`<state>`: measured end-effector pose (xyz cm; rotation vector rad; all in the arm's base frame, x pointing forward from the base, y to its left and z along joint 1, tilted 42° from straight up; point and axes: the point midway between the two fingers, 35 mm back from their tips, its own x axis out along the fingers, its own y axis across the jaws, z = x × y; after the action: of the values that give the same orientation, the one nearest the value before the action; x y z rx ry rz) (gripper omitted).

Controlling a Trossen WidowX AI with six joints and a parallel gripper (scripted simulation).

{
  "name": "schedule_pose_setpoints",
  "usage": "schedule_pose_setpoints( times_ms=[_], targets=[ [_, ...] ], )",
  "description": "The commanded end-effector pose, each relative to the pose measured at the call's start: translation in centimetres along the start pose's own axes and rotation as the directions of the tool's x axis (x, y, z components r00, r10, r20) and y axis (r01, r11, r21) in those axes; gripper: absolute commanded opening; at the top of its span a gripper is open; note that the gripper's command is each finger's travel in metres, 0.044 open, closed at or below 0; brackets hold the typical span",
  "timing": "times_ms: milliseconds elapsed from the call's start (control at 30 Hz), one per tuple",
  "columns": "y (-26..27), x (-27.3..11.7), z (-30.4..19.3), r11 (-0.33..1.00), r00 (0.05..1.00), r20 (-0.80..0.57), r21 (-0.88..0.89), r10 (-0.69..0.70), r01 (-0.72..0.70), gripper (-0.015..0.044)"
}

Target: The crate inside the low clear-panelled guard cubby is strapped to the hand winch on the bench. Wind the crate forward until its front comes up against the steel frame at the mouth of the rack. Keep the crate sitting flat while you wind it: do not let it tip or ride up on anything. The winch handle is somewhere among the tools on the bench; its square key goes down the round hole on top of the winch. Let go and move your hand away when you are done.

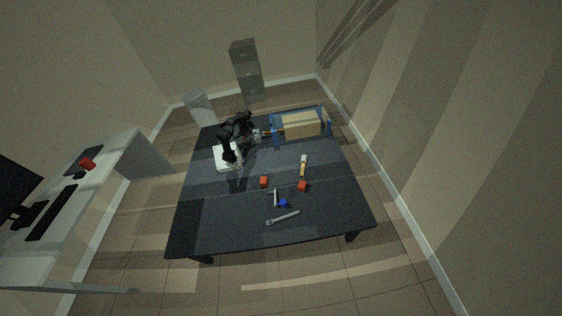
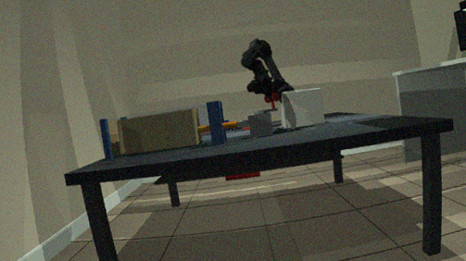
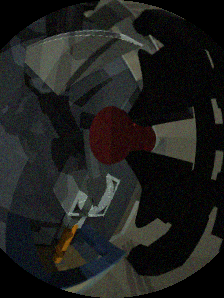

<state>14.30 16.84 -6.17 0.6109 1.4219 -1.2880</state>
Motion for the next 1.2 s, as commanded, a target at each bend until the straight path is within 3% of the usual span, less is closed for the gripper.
schedule_pose_setpoints(
  times_ms=[0, 1167],
  targets=[
    [0.4, -0.4, 1.7, 1.0, 1.0, 0.027, 0.011, 0.012, -0.012, 0.0],
    [3.5, -2.5, 5.9, 1.0, 0.999, 0.031, 0.012, 0.013, -0.014, 0.0]
  ],
)
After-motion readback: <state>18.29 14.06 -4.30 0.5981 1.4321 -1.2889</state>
